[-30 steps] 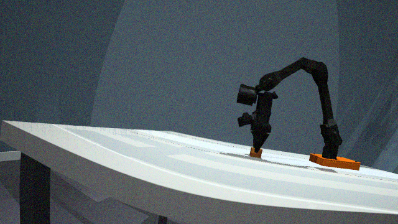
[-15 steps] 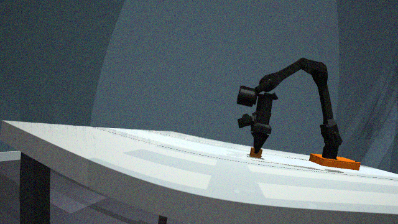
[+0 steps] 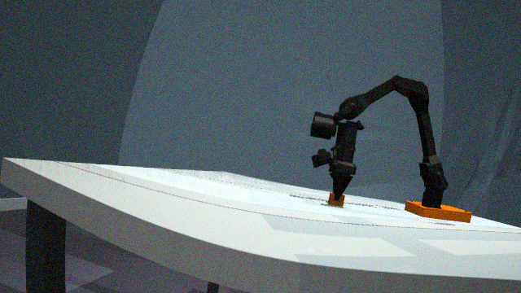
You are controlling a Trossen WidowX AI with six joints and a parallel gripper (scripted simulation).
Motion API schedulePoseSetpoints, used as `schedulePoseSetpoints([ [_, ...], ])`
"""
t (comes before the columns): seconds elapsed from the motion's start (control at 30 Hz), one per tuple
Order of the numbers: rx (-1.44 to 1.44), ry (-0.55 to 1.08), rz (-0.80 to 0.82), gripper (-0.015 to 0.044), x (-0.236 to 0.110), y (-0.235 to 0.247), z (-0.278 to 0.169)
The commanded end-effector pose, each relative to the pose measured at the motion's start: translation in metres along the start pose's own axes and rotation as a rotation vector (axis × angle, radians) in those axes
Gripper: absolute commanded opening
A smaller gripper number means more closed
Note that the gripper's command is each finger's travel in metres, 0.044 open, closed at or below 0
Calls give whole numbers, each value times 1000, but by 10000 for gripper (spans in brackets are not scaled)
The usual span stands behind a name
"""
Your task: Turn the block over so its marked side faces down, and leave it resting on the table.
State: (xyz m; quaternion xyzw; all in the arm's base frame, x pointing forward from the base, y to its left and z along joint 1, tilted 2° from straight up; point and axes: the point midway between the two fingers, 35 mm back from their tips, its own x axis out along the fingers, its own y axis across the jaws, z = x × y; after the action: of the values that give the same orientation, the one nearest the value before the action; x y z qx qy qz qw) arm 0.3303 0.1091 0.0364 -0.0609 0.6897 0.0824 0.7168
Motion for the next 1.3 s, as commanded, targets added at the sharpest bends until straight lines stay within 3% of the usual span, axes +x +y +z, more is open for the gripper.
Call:
schedulePoseSetpoints([
  [0.0, -2, -11, 3, 11, -22, 0, 2],
  [0.27, -2, -21, 2, 0, -27, 0, 2],
  [1.27, -3, -493, 1, 0, -18, 1, -1],
])
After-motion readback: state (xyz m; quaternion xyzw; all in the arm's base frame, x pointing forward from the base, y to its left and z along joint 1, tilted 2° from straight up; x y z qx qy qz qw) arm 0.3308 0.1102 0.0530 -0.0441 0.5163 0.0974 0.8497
